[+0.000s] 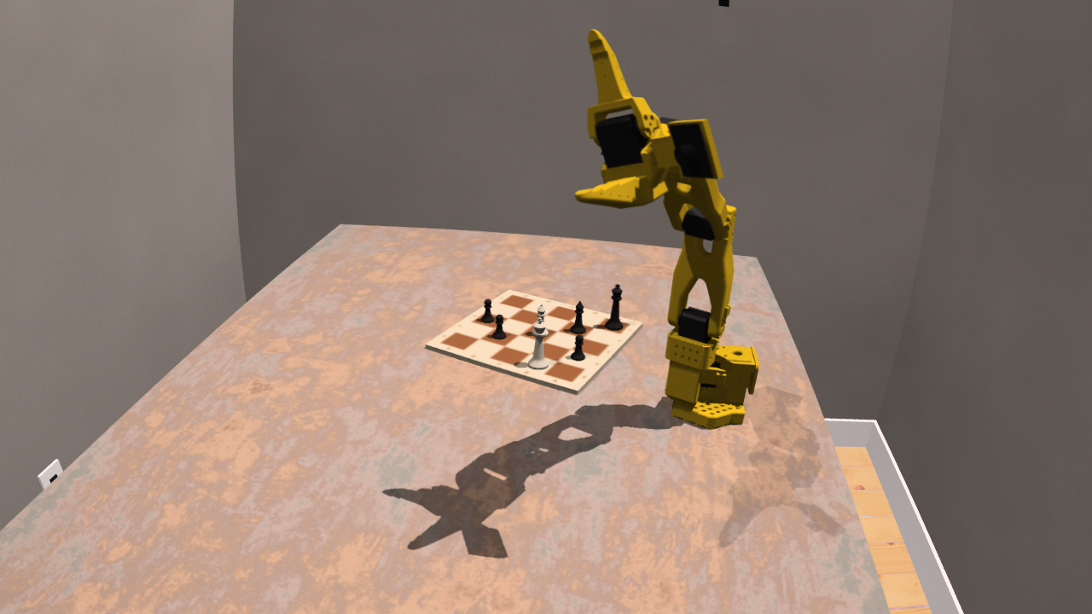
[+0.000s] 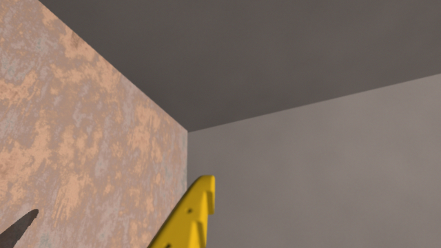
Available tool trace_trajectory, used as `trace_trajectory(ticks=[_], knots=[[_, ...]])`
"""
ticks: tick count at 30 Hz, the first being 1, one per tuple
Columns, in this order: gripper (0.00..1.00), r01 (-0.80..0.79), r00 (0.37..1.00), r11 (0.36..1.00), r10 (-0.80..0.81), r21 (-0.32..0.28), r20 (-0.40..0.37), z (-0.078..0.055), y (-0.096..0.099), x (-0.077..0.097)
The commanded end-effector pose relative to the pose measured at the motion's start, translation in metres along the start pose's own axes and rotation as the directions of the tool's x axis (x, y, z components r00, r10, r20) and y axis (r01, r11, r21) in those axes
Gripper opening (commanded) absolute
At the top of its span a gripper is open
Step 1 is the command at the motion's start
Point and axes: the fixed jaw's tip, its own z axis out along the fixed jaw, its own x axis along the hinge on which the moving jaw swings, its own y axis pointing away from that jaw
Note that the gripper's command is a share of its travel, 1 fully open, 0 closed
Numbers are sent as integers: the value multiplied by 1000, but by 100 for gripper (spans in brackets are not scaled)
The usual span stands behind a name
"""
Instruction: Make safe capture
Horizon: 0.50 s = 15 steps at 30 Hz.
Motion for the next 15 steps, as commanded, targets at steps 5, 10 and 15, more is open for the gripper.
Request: trace_trajectory(ticks=[5,10,15], knots=[[100,-1,1000,1000,1,4,2,-1,-1,0],[100,-3,1000,1000,3,11,1,-2,-3,0],[99,-18,1000,1000,19,23,-19,-6,-7,6]])
